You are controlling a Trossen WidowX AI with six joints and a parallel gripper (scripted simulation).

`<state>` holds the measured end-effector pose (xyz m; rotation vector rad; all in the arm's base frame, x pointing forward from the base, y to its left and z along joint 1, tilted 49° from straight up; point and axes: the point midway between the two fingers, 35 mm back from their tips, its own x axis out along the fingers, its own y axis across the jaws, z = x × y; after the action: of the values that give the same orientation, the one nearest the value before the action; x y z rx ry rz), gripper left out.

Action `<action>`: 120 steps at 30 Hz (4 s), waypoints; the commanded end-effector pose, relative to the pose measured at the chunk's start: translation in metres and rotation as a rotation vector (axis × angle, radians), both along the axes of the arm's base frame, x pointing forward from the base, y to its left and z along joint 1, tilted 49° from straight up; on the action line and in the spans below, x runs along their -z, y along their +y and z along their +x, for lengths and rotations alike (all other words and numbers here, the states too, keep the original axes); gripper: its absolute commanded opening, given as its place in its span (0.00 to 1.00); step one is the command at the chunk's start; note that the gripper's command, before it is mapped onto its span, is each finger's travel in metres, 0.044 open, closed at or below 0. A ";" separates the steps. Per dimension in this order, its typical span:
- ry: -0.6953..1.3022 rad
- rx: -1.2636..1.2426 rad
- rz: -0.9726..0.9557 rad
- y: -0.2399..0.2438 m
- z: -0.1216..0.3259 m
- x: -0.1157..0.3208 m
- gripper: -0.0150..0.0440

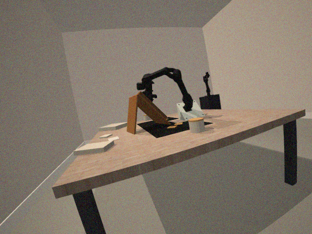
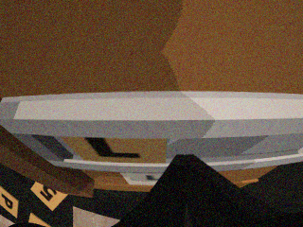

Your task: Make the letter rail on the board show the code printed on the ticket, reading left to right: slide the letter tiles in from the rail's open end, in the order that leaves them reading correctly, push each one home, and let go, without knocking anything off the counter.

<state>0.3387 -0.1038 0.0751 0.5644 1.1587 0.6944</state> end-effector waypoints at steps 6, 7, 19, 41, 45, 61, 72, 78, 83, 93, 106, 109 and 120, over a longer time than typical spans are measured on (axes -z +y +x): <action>-0.005 0.004 0.000 0.002 0.005 0.000 0.25; -0.005 0.004 0.000 0.002 0.005 0.000 0.25; -0.005 0.004 0.001 0.004 0.008 0.001 0.25; -0.005 0.004 0.001 0.010 0.005 -0.004 0.25; -0.005 0.004 0.001 0.011 0.005 -0.005 0.25; -0.005 0.004 0.001 0.014 0.004 -0.009 0.25; -0.005 0.004 0.001 0.014 0.003 -0.010 0.25; -0.004 0.004 0.001 0.007 -0.005 -0.011 0.25; -0.004 0.004 0.001 0.003 -0.011 -0.013 0.25; -0.003 0.004 0.001 -0.003 -0.021 -0.016 0.25; -0.636 -0.141 -0.183 -0.044 -0.077 -0.042 0.70; -0.846 -0.185 -0.310 -0.053 -0.098 -0.050 0.83; -1.360 -0.355 -0.910 -0.069 -0.159 -0.072 1.00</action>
<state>0.2298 -0.1644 0.1289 -0.2535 0.4273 0.7596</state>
